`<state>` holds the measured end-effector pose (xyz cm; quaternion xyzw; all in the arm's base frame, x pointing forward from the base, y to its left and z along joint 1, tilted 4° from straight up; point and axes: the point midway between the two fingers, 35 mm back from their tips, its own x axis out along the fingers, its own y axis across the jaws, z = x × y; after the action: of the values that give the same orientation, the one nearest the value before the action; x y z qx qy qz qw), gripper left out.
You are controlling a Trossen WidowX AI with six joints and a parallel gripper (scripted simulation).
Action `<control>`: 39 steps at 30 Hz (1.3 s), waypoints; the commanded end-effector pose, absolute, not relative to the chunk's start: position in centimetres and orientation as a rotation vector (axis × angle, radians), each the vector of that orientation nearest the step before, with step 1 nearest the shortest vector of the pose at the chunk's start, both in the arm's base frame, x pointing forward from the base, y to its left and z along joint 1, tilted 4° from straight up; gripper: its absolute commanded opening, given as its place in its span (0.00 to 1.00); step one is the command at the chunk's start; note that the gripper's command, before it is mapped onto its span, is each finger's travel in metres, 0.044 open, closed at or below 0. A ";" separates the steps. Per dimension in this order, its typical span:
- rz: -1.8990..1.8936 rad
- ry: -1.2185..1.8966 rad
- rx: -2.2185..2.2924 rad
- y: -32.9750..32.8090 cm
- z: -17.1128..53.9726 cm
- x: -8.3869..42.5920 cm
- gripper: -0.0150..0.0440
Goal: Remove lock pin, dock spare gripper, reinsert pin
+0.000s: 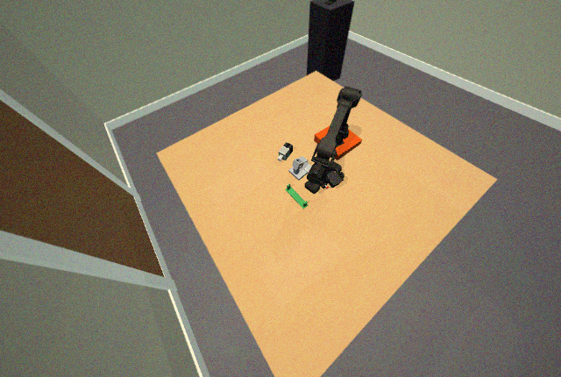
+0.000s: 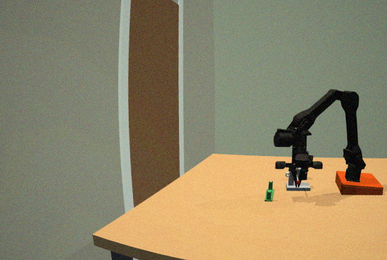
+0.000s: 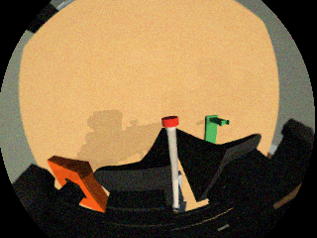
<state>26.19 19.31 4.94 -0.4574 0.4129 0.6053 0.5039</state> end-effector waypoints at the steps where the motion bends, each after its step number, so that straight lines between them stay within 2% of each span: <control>1: 1.459 0.997 -1.105 19.3 5.5 26.2 0.25; 20: 1.463 1.005 -1.102 19.3 6.9 26.2 0.25; 39: 1.445 1.010 -1.091 21.6 7.8 31.5 0.25</control>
<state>30.45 21.24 7.65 -0.4543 0.4171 0.6023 0.5068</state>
